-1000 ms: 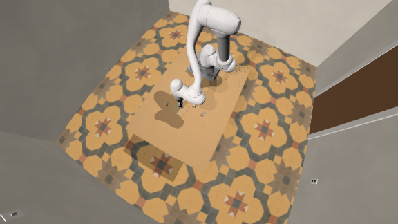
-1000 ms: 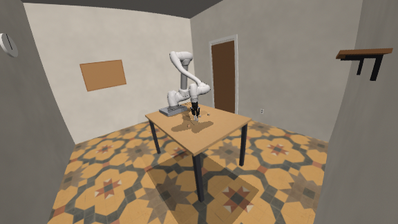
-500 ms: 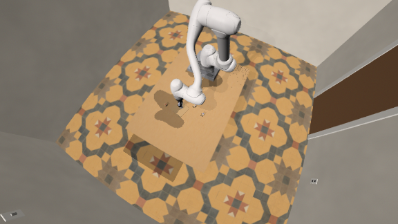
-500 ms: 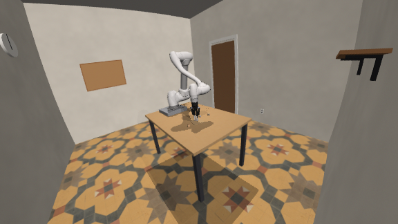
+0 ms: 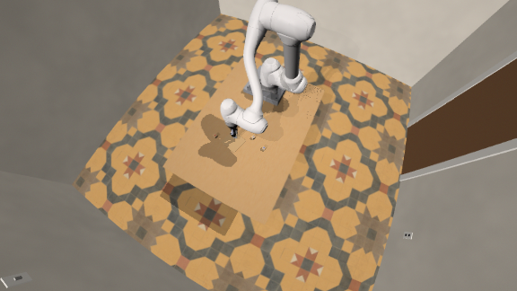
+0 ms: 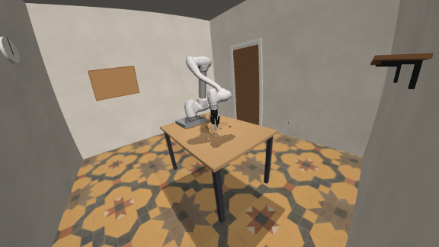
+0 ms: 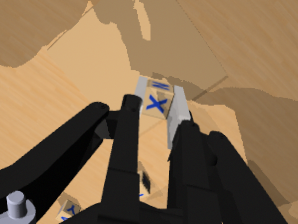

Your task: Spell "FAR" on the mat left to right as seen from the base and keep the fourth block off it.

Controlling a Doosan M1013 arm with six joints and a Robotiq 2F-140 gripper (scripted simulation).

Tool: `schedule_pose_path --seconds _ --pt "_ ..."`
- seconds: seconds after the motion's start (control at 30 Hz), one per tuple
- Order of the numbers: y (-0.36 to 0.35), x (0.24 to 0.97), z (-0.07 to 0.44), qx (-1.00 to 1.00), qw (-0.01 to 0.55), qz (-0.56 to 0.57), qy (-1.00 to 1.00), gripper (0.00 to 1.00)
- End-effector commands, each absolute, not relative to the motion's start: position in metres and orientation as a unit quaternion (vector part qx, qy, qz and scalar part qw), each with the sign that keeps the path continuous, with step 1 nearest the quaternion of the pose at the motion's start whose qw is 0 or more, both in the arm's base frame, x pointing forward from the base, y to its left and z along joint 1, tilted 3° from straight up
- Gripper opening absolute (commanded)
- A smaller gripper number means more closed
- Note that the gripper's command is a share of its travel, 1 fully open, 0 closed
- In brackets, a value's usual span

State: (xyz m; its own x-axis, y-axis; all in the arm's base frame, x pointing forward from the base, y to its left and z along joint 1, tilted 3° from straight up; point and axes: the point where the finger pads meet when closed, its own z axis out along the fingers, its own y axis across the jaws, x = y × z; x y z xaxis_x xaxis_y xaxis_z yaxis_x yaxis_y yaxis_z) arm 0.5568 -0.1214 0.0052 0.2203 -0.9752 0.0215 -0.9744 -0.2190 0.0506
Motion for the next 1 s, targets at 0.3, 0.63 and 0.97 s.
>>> schedule_pose_path --seconds 0.3,0.63,0.97 --pt "-0.120 0.562 0.067 0.781 0.025 -0.006 -0.625 0.13" --pt "-0.120 0.562 0.067 0.781 0.025 -0.006 -0.625 0.13" --pt "-0.119 0.562 0.062 0.698 0.025 -0.003 -0.715 0.13"
